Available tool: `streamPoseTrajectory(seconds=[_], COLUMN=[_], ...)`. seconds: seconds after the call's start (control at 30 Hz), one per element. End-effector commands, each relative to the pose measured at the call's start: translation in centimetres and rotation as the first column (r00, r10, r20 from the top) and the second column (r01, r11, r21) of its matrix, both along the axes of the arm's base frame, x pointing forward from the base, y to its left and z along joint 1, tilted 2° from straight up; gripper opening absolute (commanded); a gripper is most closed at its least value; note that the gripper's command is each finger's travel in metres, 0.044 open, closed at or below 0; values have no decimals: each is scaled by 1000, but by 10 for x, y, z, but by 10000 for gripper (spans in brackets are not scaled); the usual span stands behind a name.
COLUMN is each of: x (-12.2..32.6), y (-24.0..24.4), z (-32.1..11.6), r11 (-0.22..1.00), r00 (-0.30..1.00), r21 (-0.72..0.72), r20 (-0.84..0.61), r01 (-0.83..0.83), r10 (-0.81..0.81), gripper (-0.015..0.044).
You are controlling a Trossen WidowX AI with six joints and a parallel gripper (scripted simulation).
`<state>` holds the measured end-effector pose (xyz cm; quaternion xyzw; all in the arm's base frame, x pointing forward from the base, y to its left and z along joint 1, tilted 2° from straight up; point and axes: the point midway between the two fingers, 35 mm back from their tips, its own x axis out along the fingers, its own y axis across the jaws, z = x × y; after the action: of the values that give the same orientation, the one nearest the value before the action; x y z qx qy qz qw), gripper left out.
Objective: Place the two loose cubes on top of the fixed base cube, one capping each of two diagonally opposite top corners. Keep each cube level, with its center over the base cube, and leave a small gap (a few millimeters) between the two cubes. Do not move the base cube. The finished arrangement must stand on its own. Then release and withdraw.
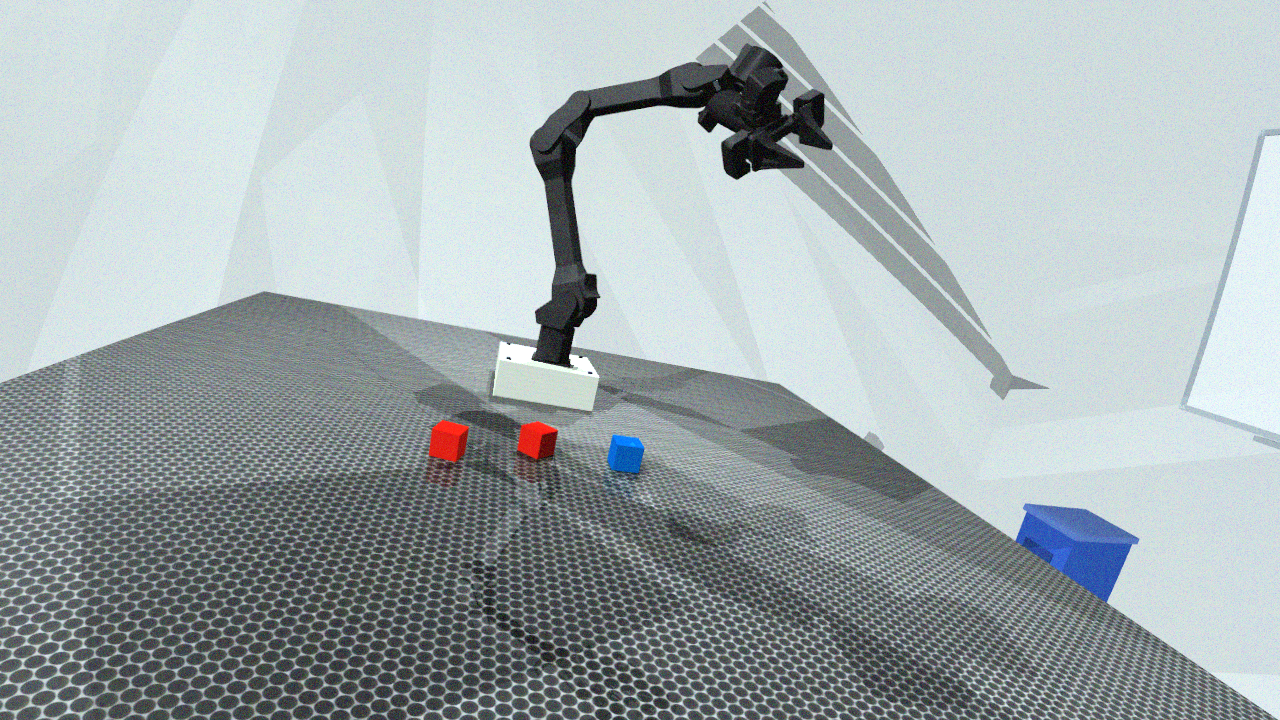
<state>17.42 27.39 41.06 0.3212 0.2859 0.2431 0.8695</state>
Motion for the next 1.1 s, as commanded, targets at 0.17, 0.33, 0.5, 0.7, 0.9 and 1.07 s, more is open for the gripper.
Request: streamPoseTrajectory(seconds=[0.17, 0.33, 0.5, 0.7, 0.9, 1.07], x=[67, 97, 120, 138, 143, 138], y=[-24, -50, -83, -129, -177, -216], z=[-78, -118, -157, -200, -241, -271], r11=[956, 911, 861, 809, 777, 771], r00=[985, 959, 915, 835, 721, 601], r21=[-273, -390, -487, -572, -621, -633], r20=[-104, -178, -263, -375, -492, -589], r01=[106, 137, 147, 134, 103, 74], r10=[-138, -220, -305, -403, -489, -541], gripper=[265, 265, 265, 265, 265, 265])
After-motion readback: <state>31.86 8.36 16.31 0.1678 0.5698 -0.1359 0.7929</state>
